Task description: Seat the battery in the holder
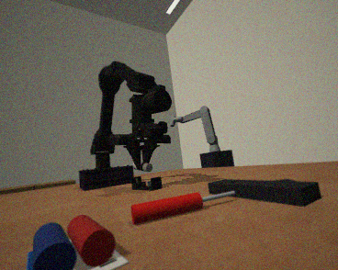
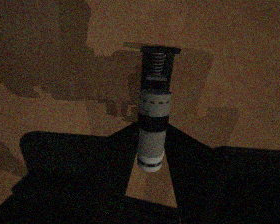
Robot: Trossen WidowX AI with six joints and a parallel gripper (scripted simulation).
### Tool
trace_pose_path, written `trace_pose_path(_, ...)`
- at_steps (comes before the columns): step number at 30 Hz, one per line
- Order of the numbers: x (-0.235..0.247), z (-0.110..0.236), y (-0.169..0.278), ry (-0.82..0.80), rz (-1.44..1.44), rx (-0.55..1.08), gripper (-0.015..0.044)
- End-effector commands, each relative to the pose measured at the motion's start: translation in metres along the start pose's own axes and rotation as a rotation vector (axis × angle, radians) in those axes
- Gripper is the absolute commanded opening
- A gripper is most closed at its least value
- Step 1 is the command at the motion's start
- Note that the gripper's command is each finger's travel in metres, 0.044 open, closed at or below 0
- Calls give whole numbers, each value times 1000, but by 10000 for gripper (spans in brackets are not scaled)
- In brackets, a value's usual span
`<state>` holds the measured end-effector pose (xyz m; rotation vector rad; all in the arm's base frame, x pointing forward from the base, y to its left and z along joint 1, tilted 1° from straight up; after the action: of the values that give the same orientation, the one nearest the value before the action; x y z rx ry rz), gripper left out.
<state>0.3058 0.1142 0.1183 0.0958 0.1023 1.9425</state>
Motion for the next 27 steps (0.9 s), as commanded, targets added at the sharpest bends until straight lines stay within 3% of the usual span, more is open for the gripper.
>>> trace_pose_path(1, 0, -8, -5, 9, -6, 50, 78)
trace_pose_path(27, -1, -24, -27, 6, -13, 226, 78)
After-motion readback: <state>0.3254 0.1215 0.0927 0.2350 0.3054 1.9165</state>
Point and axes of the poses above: the point midway between the two fingers, 35 mm back from their tips, its own z axis back along the fingers, its own x axis across the jaws, y = z × x, the point moved 9 cm from there along z, back along the fingers, and after that the axes turned 3 degrees about -z, right-handed, at the moved point
